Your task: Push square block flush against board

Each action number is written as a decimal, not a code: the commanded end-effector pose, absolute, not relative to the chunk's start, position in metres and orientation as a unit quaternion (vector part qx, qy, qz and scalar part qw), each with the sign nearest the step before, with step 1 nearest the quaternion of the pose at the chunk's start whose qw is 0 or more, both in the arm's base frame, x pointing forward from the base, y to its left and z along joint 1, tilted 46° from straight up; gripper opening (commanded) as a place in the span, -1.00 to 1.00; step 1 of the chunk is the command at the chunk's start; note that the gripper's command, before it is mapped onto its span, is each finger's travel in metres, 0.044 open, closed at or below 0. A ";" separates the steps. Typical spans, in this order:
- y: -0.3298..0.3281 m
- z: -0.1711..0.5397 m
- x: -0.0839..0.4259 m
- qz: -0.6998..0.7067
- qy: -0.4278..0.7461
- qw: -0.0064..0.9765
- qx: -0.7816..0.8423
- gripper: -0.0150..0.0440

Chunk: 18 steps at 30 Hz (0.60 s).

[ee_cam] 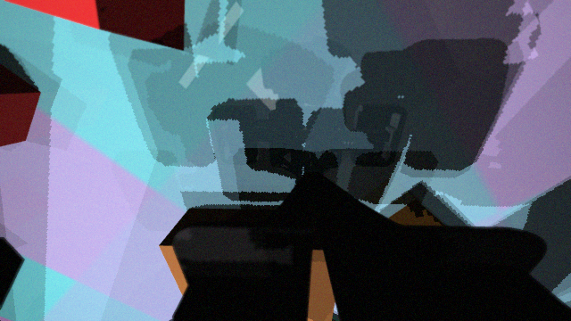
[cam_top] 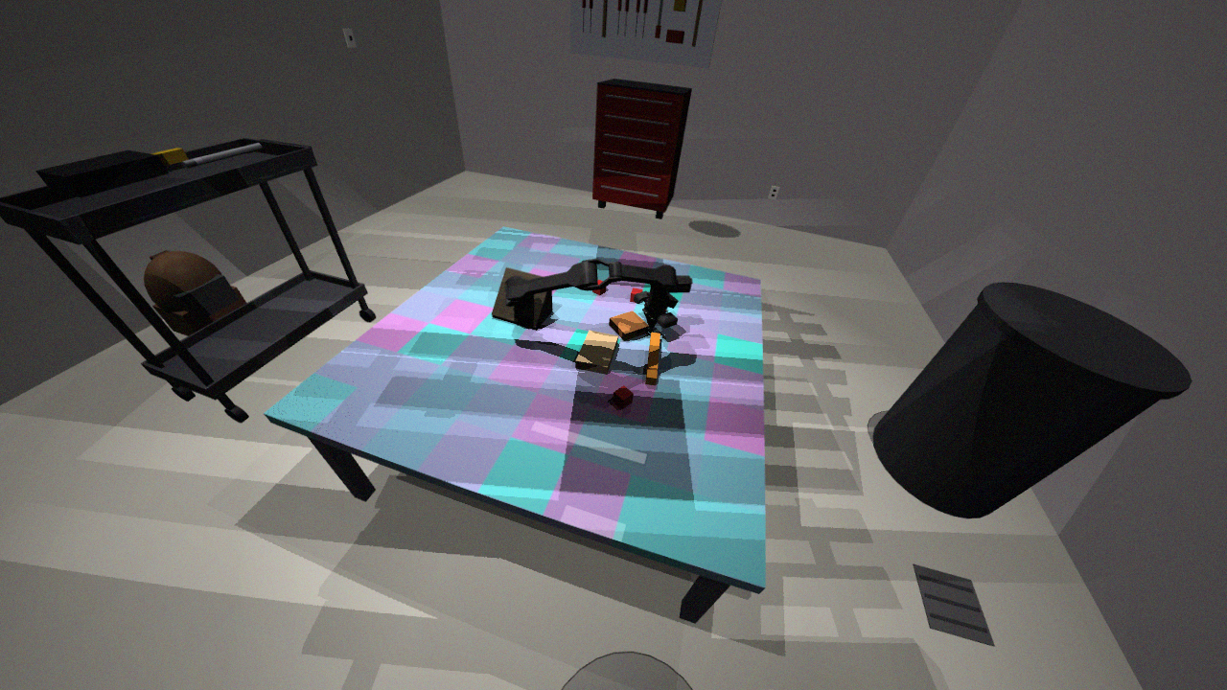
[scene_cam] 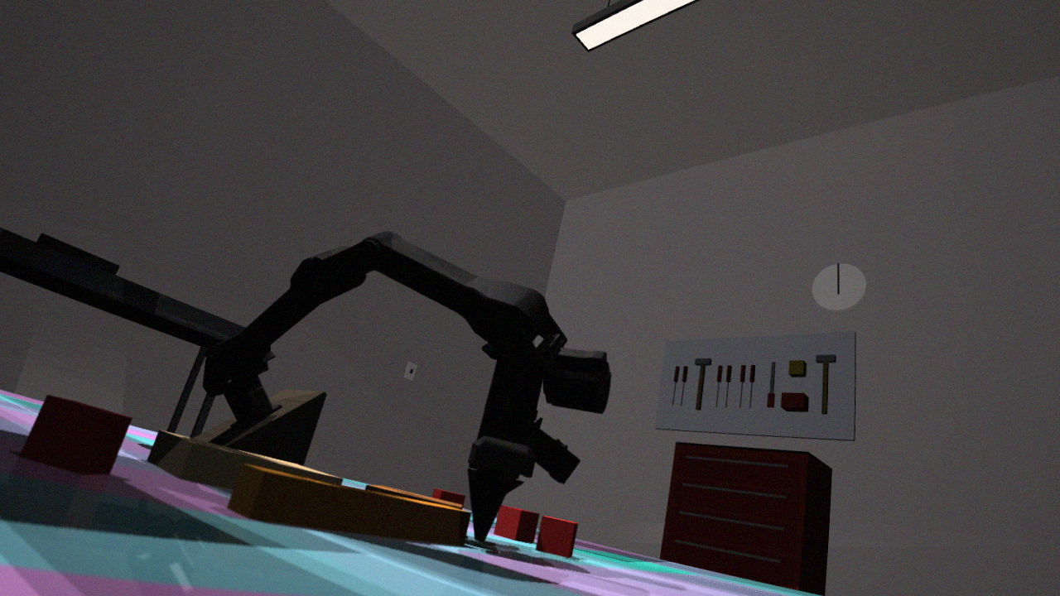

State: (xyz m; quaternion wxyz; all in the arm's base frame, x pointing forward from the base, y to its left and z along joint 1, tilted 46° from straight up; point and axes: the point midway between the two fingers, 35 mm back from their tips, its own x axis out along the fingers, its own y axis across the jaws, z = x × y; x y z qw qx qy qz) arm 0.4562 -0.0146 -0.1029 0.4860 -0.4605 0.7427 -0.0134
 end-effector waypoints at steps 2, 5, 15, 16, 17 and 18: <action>-0.013 -0.100 0.457 -0.010 0.739 0.486 -0.466 -0.49; -0.014 -0.099 0.456 -0.010 0.739 0.486 -0.466 -0.49; -0.017 -0.096 0.452 -0.010 0.739 0.486 -0.466 -0.49; -0.017 -0.095 0.452 -0.010 0.739 0.486 -0.466 -0.49; -0.017 -0.095 0.452 -0.010 0.739 0.486 -0.466 -0.49; -0.018 -0.095 0.451 -0.010 0.739 0.486 -0.466 -0.49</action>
